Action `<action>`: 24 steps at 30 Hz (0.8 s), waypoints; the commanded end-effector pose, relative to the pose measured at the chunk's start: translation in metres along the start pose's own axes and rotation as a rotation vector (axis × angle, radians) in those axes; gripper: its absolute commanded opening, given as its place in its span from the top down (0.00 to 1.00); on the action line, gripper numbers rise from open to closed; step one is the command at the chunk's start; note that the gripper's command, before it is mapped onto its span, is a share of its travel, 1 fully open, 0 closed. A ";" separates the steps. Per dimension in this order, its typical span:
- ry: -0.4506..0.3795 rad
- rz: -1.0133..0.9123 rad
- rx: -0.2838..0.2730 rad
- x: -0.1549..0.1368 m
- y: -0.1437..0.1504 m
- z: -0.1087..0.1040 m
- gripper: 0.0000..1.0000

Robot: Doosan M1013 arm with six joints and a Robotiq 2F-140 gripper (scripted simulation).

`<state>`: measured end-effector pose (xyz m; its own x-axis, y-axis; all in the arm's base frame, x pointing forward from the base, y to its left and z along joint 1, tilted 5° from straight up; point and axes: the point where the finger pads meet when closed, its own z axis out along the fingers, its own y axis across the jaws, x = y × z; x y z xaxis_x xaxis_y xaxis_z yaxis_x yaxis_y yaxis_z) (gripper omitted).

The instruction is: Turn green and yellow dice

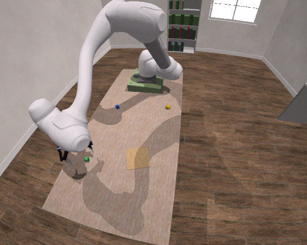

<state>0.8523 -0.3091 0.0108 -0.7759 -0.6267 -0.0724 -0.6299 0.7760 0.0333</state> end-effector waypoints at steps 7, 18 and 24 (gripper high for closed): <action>0.000 0.000 0.000 0.000 0.000 0.000 0.00; 0.000 0.000 0.000 0.004 0.004 0.000 0.00; 0.000 0.000 0.000 0.011 0.013 0.000 0.00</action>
<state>0.8410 -0.3070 0.0105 -0.7759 -0.6267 -0.0723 -0.6299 0.7760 0.0334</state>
